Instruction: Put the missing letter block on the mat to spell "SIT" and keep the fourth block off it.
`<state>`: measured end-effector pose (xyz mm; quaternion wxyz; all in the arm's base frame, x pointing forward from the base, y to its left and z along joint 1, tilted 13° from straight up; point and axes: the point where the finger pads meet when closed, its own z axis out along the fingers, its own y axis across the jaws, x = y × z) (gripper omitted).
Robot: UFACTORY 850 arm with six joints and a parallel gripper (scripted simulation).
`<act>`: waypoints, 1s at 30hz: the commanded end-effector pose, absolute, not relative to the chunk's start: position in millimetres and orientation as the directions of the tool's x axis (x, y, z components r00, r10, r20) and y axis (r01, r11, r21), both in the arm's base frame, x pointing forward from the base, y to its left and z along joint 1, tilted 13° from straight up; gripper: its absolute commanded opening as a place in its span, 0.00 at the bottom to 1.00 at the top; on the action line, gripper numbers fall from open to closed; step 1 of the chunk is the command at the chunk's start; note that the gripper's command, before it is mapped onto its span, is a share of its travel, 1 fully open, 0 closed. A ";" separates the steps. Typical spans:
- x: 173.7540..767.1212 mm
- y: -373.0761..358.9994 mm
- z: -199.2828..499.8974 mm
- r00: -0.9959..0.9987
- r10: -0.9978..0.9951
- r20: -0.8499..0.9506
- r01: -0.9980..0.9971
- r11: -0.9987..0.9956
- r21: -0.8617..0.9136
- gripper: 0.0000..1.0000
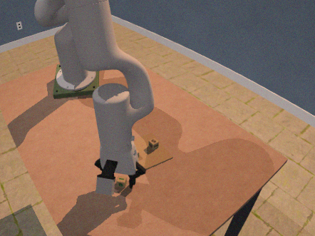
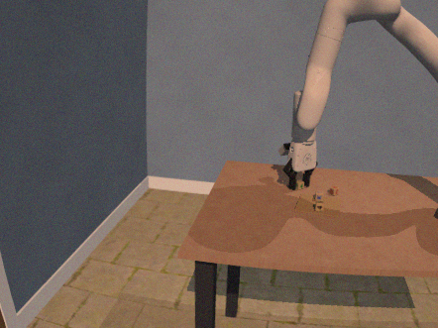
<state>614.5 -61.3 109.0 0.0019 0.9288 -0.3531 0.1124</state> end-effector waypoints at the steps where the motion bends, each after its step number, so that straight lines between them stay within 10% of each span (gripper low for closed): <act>1: 615.2 -61.3 109.9 0.725 -0.655 0.212 -0.656 -0.751 -0.077 0.63; 25: 615.2 -61.3 109.9 0.725 -0.655 0.212 -0.656 -0.751 -0.077 0.63; 26: 615.2 -61.3 109.9 0.725 -0.655 0.212 -0.656 -0.751 -0.077 0.42; 30: 615.2 -61.3 109.9 0.725 -0.655 0.212 -0.656 -0.751 -0.077 0.42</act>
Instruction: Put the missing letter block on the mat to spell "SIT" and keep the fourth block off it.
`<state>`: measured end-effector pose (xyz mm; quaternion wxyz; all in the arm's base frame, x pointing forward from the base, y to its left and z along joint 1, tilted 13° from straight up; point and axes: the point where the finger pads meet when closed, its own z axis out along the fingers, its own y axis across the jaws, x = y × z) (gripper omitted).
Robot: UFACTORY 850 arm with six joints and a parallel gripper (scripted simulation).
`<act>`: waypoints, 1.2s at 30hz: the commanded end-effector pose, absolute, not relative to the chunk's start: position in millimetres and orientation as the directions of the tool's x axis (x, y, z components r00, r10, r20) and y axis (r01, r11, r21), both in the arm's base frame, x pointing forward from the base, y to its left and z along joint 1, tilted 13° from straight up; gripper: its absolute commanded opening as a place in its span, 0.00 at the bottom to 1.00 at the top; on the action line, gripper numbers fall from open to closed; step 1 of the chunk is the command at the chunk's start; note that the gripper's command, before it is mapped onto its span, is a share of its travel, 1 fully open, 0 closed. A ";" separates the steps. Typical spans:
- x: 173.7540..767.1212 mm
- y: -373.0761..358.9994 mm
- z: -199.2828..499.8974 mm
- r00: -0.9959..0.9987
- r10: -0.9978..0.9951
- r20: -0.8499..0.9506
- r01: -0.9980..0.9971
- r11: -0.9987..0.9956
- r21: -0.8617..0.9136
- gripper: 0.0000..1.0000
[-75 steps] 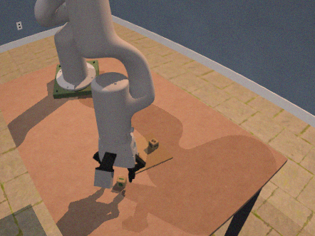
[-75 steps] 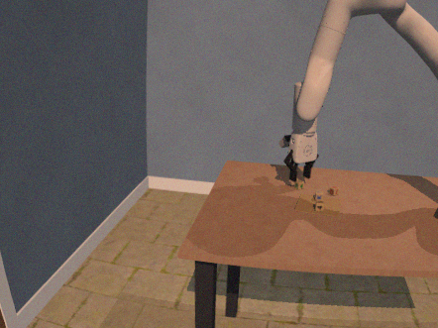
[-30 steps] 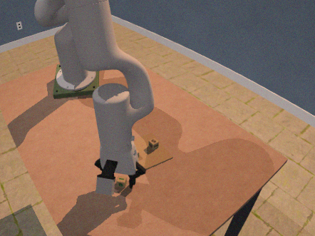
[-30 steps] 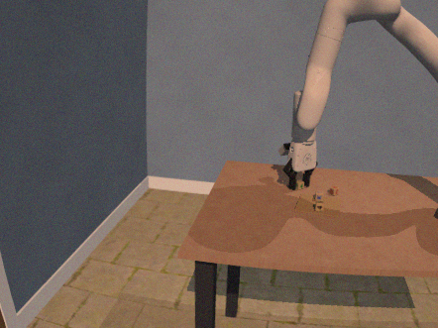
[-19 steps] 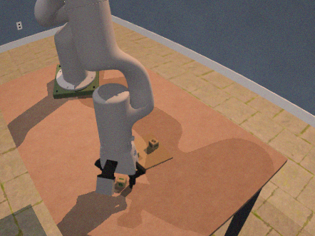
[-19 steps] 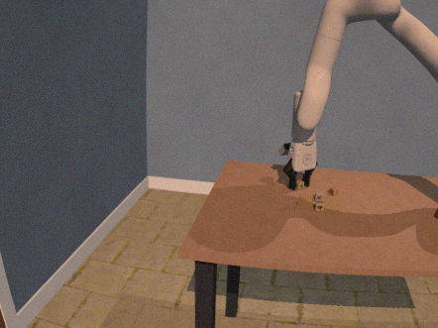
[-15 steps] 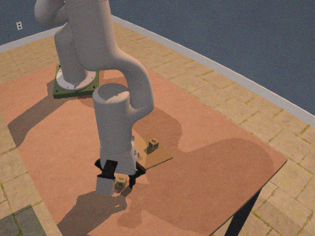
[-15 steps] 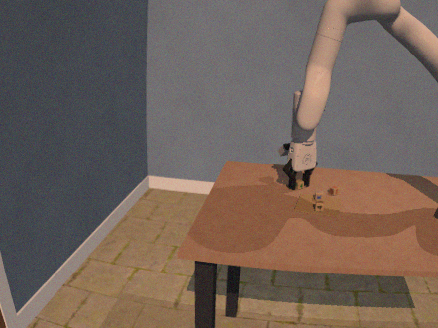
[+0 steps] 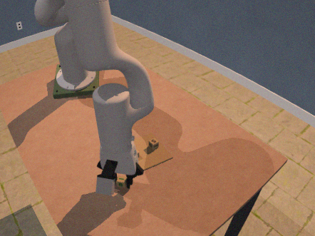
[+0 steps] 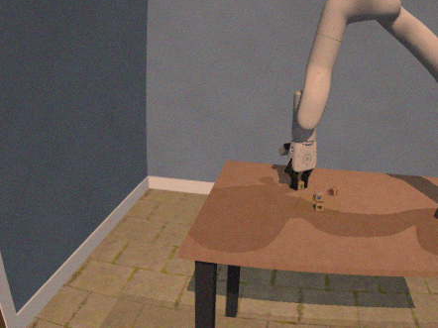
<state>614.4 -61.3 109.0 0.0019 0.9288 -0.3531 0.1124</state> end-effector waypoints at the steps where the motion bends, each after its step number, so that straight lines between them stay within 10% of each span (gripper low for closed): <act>1: 615.2 -61.3 109.9 0.725 -0.655 0.212 -0.656 -0.751 -0.077 0.42; 12: 615.2 -61.3 109.9 0.725 -0.655 0.212 -0.656 -0.751 -0.077 0.42; 13: 615.2 -61.3 109.9 0.725 -0.655 0.212 -0.656 -0.751 -0.077 0.21; 36: 615.2 -61.3 109.9 0.725 -0.655 0.212 -0.656 -0.751 -0.077 0.21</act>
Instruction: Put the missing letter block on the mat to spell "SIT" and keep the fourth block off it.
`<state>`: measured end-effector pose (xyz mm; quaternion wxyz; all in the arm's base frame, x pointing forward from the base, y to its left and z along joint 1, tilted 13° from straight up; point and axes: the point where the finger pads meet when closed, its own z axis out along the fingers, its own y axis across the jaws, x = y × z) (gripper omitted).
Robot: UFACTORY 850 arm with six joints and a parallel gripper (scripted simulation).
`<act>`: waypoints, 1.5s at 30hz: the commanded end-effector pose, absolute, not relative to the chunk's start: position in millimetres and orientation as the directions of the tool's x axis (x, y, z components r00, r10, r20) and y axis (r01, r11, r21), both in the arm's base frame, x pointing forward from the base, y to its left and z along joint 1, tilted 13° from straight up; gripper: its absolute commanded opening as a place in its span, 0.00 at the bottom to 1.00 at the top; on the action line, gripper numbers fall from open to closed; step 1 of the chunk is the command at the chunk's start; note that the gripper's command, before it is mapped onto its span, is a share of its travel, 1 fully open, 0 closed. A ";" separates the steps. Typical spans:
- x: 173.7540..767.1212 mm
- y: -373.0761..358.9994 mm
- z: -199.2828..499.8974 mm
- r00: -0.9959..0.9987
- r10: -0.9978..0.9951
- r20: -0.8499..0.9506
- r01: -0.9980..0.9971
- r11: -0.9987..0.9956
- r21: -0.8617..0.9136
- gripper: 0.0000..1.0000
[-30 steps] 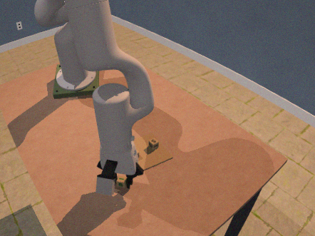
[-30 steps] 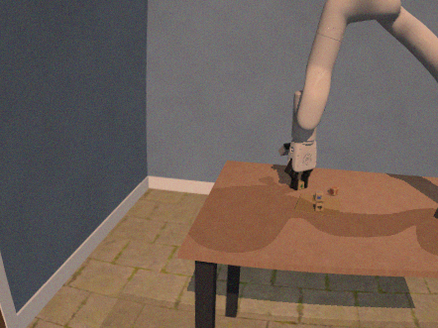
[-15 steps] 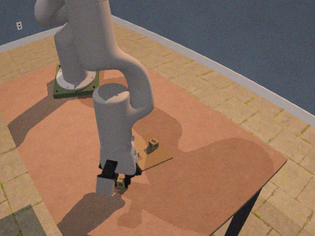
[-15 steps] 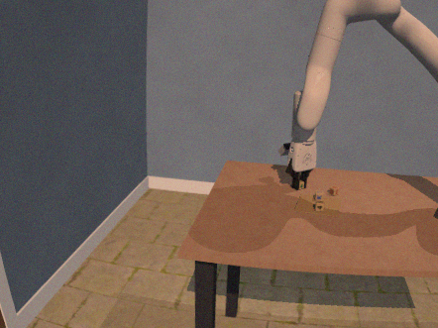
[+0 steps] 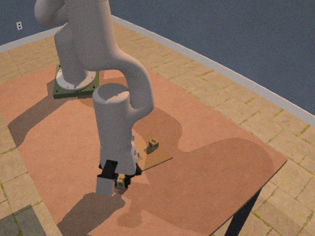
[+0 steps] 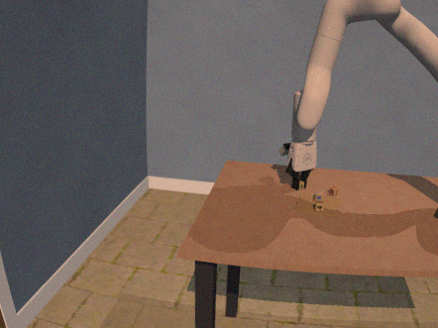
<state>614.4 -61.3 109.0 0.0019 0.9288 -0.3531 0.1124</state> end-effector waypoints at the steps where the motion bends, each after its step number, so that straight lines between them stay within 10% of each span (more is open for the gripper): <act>1: 615.2 -61.3 109.9 0.725 -0.655 0.212 -0.656 -0.751 -0.077 0.21; 45: 594.2 -52.9 207.4 0.725 -0.656 0.212 -0.656 -0.750 -0.077 0.21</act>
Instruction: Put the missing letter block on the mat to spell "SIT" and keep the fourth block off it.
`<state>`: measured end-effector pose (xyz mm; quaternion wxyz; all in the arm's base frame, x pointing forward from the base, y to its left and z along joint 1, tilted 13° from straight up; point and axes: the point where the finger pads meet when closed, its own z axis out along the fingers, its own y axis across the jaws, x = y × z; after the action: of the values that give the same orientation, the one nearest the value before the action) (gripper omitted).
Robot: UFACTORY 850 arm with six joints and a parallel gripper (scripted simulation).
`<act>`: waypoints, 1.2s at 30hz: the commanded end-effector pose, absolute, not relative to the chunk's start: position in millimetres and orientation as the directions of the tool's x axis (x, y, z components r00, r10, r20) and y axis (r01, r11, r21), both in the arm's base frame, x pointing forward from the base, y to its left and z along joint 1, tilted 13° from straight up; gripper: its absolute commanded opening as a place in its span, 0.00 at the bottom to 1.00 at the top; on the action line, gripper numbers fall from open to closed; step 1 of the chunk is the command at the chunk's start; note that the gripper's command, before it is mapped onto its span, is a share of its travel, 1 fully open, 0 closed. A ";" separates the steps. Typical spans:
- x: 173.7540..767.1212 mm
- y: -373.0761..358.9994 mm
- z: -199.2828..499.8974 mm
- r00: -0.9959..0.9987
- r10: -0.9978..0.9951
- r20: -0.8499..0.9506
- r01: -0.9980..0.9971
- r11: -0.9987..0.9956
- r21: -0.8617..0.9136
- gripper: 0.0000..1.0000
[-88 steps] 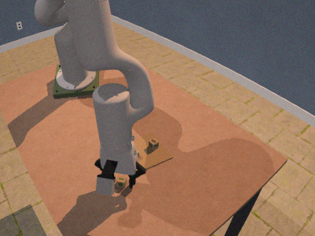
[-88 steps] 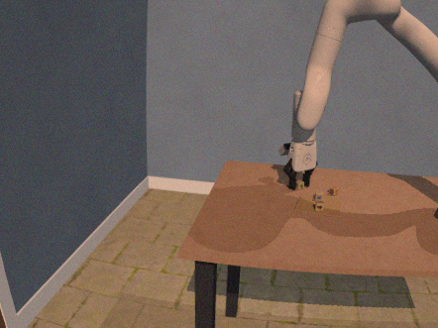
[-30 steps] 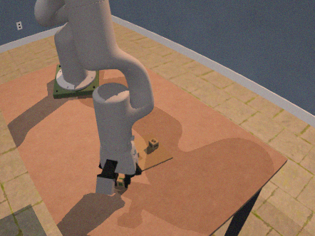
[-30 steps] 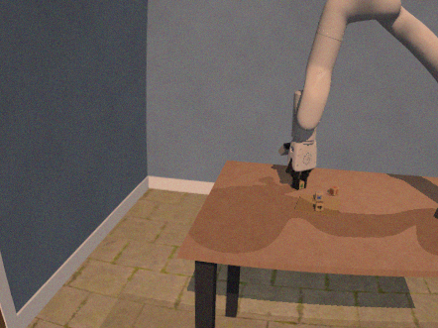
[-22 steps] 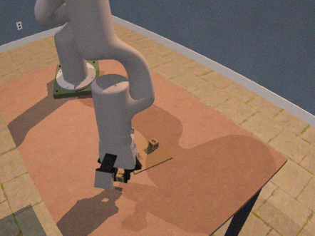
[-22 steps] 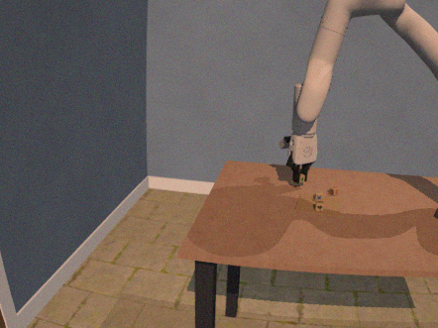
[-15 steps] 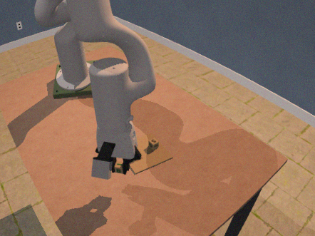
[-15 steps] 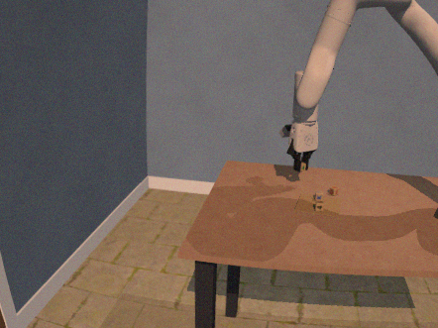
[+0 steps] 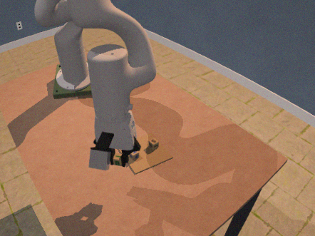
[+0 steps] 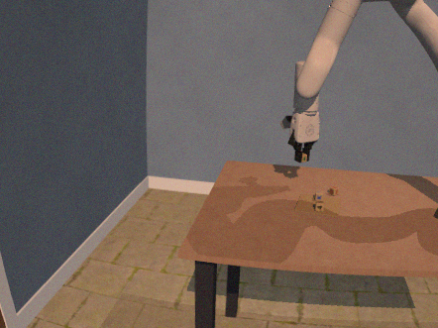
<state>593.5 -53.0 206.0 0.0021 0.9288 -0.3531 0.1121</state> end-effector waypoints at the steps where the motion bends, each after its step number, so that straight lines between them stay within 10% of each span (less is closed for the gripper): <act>1: 594.0 -52.5 207.3 0.723 -0.657 0.211 -0.658 -0.749 -0.077 0.21; 36: 513.4 68.9 185.3 0.101 -0.989 0.104 -0.973 -0.121 -0.199 0.21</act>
<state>516.9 63.5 185.2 -0.0464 0.7564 -0.6463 0.0893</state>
